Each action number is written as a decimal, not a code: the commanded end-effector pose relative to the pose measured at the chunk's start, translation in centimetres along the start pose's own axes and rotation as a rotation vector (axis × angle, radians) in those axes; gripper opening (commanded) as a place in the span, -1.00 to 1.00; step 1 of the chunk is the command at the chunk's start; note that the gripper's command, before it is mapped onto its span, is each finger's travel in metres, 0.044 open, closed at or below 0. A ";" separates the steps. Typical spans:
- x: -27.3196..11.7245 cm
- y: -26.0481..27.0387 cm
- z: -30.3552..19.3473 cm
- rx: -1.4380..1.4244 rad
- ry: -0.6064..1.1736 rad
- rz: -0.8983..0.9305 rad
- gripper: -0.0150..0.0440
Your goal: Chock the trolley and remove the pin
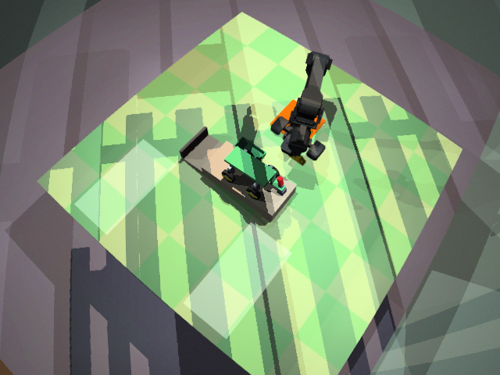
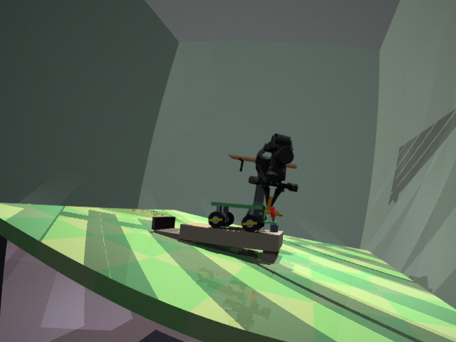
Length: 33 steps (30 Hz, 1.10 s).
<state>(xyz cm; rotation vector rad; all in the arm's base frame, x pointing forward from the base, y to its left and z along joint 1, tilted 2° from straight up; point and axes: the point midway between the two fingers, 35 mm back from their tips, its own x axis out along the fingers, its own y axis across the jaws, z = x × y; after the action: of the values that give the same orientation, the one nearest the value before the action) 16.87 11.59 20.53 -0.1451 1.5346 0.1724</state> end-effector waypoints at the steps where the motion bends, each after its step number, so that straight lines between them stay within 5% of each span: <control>1: 0.0 -1.1 0.2 -0.003 -0.005 0.007 -0.49; 33: 0.6 -11.5 2.5 -0.003 -0.007 -0.004 -0.49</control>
<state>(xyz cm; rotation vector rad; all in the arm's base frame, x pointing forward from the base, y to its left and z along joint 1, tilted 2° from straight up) 21.18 1.67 19.91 -0.1514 1.5281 0.1666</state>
